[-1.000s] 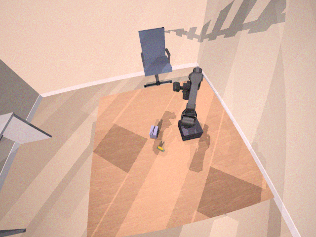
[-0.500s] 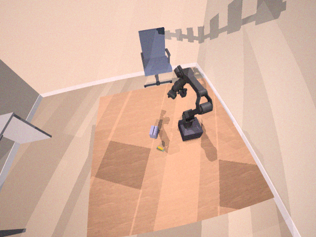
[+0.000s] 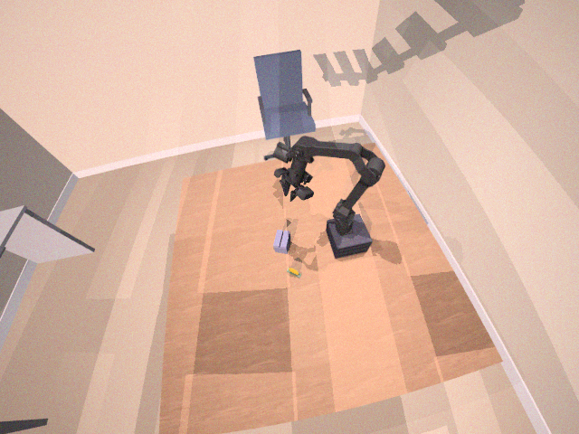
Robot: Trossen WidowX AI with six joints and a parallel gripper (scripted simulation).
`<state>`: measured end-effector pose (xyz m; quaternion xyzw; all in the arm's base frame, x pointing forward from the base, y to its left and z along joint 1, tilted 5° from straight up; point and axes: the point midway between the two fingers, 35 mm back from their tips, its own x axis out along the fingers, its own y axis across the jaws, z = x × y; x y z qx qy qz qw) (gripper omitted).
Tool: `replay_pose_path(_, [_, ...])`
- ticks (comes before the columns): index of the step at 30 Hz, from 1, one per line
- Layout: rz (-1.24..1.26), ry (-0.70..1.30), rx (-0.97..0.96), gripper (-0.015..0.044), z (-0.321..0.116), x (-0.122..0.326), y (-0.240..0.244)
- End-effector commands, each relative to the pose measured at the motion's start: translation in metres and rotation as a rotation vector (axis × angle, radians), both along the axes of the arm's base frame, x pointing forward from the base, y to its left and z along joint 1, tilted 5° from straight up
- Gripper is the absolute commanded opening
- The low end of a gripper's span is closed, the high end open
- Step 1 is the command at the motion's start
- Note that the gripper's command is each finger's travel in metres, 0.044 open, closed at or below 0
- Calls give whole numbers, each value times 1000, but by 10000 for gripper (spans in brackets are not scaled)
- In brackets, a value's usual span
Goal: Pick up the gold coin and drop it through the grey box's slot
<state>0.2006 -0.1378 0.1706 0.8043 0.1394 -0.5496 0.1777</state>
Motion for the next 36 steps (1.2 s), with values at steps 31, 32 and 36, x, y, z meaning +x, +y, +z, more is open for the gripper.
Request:
replay_pose_path(31, [1889,278,-431,161,-127,68,241])
replay_pose_path(32, [1889,278,-431,161,-130,69,241])
replay_pose_path(36, [1889,278,-431,161,-162,69,239])
